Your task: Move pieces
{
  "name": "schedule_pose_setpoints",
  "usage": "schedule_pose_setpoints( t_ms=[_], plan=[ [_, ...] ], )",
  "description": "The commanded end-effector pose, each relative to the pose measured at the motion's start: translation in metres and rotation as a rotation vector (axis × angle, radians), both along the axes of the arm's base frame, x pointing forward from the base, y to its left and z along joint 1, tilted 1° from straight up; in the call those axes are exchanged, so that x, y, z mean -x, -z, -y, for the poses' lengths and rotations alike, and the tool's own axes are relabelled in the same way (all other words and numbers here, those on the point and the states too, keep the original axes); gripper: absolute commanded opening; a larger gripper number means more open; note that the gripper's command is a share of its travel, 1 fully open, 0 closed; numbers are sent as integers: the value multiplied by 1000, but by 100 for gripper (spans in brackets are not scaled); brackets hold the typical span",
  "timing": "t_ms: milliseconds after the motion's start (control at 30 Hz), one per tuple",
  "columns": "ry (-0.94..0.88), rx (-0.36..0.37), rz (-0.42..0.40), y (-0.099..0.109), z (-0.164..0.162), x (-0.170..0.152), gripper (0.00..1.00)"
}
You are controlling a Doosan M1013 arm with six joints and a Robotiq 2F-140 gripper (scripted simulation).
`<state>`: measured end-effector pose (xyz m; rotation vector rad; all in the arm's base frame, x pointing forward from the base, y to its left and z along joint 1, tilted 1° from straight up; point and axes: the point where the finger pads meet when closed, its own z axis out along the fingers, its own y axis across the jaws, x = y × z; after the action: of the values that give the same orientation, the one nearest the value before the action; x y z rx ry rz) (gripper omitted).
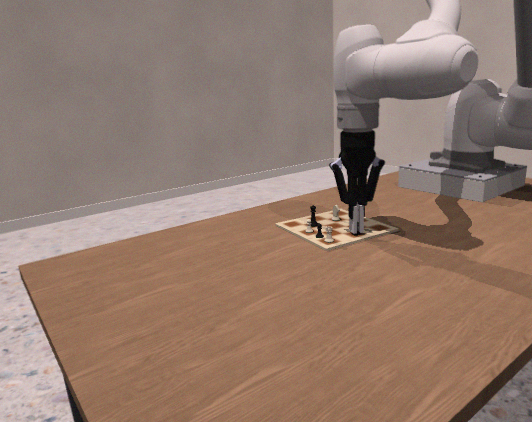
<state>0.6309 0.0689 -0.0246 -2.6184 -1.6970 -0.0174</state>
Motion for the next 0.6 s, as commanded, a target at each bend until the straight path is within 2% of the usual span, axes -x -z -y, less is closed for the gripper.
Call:
schedule_pose_setpoints(
  t_ms=[0,133,300,367,567],
  plan=[
    [0,0,0,0,0,0,0],
    [0,0,0,-3,0,0,0],
    [0,0,0,-25,1,0,0],
    [0,0,0,-25,1,0,0],
    [0,0,0,-70,2,0,0]
  ],
)
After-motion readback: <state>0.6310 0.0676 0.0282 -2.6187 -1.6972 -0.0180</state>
